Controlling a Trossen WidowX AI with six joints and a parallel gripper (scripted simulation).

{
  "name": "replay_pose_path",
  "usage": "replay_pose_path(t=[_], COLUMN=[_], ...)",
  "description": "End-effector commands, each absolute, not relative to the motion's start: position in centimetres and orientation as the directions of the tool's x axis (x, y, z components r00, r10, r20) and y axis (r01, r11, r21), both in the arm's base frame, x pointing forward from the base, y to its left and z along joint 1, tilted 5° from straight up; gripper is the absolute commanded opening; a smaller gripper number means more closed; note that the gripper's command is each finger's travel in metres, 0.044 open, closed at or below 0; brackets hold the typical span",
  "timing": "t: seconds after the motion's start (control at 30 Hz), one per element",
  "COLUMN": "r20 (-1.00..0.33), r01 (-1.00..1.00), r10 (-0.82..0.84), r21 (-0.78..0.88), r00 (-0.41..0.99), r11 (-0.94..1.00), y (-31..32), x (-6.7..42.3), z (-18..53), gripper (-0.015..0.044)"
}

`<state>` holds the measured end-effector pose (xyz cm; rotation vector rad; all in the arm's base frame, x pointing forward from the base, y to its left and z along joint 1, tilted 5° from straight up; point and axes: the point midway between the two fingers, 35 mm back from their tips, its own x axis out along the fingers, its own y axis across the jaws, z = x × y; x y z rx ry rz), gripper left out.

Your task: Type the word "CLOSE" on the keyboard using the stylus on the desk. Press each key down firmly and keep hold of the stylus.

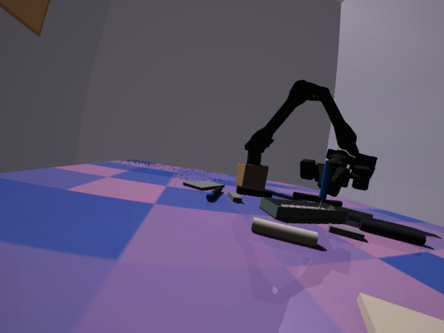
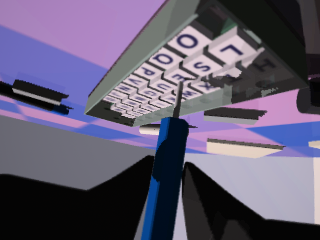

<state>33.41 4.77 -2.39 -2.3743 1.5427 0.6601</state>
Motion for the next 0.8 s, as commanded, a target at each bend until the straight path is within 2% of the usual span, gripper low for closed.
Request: replay_pose_path(t=[0.0, 0.77], r20=[-0.484, -0.484], r01=[-0.906, -0.906], r10=[-0.805, -0.805], r21=[0.058, 0.058], r00=[0.342, 0.342], r11=[-0.419, -0.419], y=[4.68, 4.67], x=[33.35, 33.35], z=[-2.73, -2.88], gripper=[0.0081, 0.0081])
